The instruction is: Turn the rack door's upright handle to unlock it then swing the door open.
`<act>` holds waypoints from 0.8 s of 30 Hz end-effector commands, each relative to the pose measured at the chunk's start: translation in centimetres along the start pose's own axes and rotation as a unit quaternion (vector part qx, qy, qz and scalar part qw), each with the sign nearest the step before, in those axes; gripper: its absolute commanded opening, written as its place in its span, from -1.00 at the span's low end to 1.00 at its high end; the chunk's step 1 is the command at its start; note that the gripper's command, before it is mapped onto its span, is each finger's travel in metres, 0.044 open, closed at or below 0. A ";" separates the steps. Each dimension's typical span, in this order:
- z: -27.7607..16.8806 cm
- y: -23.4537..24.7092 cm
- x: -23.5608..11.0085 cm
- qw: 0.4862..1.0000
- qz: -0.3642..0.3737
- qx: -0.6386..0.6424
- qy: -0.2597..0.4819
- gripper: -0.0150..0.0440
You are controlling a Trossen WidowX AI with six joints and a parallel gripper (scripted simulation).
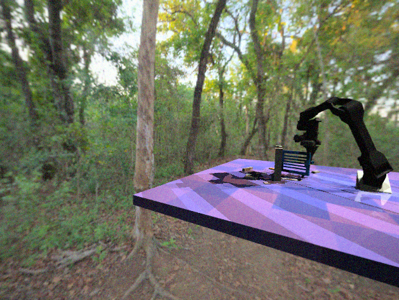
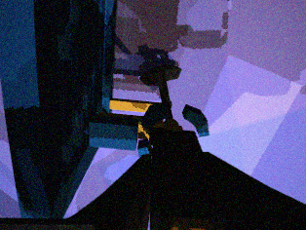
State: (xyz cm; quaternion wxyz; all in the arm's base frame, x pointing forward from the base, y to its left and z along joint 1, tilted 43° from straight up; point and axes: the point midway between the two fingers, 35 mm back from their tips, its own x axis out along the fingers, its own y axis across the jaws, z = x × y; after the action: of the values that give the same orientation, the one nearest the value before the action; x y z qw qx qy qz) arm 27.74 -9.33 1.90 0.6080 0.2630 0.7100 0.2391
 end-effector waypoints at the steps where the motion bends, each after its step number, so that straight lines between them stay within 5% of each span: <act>1: 0.2 -0.7 0.0 0.999 -0.001 -0.041 0.001 -0.43; 24: 2.6 -6.1 -0.1 0.972 -0.002 -0.236 0.001 -0.43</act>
State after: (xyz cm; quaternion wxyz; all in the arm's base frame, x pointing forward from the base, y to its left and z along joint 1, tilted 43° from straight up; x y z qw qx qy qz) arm 29.46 -13.55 -2.10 0.6508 0.1294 0.6441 0.3805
